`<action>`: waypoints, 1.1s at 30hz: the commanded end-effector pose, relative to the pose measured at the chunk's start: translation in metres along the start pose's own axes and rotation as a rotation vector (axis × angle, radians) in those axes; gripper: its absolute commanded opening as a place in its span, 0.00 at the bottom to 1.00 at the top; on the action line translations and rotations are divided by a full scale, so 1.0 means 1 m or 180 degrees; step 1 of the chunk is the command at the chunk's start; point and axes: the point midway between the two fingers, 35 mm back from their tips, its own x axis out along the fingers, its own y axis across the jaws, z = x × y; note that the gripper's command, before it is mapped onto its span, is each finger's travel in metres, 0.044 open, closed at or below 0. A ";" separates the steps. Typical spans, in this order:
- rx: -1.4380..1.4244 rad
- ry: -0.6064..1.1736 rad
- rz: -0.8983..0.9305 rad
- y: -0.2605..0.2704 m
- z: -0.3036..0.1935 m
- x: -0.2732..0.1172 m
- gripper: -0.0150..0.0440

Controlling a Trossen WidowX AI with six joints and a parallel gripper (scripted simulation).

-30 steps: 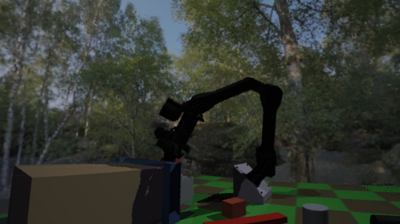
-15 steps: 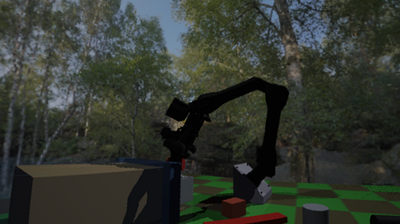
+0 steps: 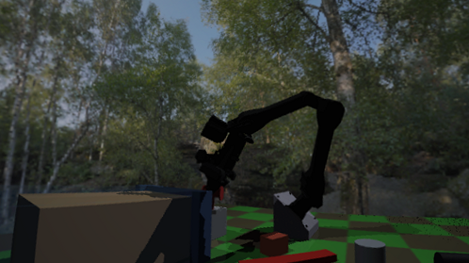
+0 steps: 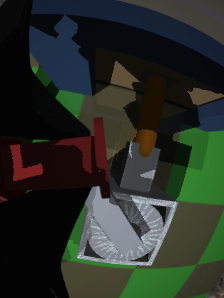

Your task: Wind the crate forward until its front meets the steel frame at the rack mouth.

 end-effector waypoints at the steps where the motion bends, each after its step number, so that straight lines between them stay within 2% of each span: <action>1: 0.0026 0.0077 -0.0034 -0.008 -0.014 -0.004 0.25; 27: 0.0028 0.0080 -0.0040 -0.035 -0.037 -0.016 0.25; 29: -0.0013 0.0029 0.0025 -0.024 -0.028 -0.013 0.25; 33: -0.0013 0.0029 0.0026 -0.024 -0.028 -0.013 0.43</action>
